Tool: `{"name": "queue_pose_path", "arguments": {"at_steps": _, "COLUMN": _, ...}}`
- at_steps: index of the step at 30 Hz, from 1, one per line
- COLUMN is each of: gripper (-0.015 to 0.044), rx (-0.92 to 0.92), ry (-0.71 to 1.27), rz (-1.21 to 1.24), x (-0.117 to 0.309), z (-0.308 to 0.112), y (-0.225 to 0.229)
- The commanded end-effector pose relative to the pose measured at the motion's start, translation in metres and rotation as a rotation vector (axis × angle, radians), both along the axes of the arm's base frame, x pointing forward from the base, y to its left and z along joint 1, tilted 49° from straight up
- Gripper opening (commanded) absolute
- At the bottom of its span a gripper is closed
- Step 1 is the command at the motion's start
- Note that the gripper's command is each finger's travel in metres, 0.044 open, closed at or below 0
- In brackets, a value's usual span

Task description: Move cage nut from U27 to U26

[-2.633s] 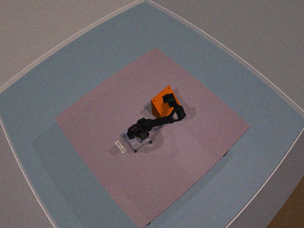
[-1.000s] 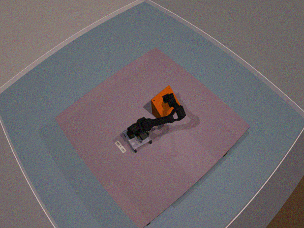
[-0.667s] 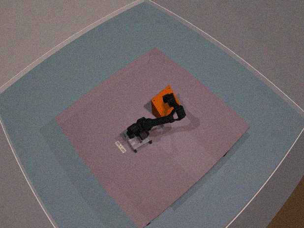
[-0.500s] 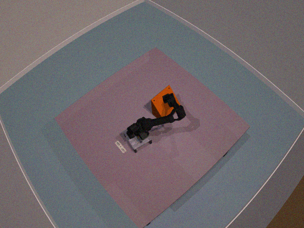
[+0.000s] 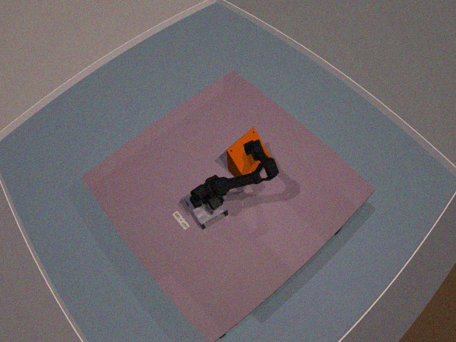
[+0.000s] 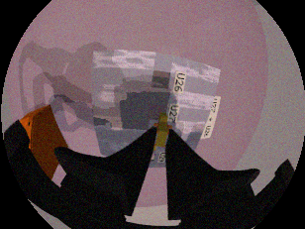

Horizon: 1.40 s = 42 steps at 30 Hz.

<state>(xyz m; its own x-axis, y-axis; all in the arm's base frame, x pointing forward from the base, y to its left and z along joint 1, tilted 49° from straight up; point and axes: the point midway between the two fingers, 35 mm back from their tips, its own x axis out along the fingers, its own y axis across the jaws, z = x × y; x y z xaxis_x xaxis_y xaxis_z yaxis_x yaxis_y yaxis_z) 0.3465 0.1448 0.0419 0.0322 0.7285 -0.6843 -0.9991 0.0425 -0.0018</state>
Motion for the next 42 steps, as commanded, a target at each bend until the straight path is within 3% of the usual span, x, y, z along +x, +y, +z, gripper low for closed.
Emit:
{"name": "queue_pose_path", "arguments": {"at_steps": 1, "gripper": 0.0026, "rx": 0.004, "ry": -0.003, "rz": 0.002, "x": 0.0, "z": 0.002, "y": 0.0}}
{"name": "queue_pose_path", "arguments": {"at_steps": 37, "gripper": 0.0026, "rx": 0.002, "ry": -0.029, "rz": -0.029, "x": 0.0, "z": 0.011, "y": -0.011}}
{"name": "queue_pose_path", "arguments": {"at_steps": 42, "gripper": 0.0026, "rx": 0.002, "ry": -0.035, "rz": -0.035, "x": -0.002, "z": 0.035, "y": 0.007}}
